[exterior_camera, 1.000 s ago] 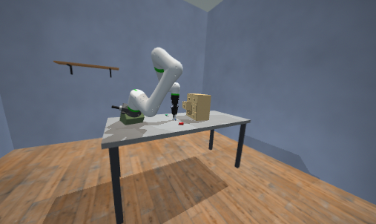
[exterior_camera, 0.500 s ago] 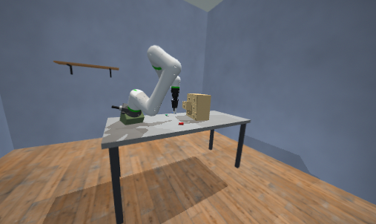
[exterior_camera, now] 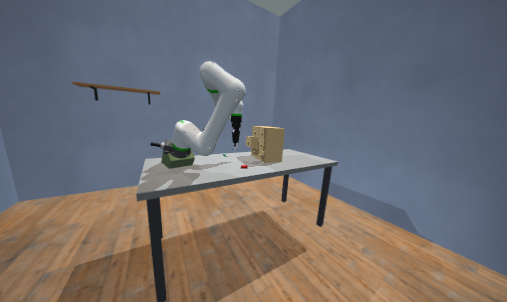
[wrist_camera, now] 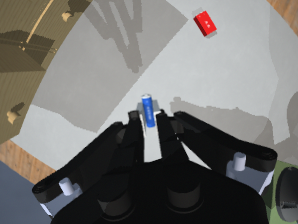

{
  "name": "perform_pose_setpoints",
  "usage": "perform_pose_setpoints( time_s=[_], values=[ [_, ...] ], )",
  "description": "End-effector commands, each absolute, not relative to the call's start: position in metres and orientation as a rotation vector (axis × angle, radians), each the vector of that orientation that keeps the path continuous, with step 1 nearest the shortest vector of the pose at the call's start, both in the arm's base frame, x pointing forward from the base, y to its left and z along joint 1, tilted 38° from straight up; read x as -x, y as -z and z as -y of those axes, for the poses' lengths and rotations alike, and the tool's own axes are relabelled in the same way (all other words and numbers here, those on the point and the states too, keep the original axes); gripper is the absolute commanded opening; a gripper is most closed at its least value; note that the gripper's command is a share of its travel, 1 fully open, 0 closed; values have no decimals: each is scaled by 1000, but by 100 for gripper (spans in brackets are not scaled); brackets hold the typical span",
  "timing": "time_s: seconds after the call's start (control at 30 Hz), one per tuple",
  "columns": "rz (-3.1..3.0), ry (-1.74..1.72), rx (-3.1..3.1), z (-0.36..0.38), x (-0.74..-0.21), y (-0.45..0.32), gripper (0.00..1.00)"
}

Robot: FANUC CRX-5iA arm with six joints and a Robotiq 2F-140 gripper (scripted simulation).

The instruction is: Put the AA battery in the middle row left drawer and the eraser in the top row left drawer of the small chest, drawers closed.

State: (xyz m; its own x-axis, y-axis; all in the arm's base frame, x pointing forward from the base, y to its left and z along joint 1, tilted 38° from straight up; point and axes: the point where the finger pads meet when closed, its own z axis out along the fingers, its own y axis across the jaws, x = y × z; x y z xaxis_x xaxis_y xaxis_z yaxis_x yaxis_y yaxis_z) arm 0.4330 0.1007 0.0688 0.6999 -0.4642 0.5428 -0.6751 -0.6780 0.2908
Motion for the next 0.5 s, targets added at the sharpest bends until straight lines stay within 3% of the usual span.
perform_pose_setpoints(
  time_s=[0.0, 0.47],
  values=[
    [667, -526, -2475, -120, -442, -59, 6],
    [0, -318, -2510, -182, -465, -17, 6]
  ],
)
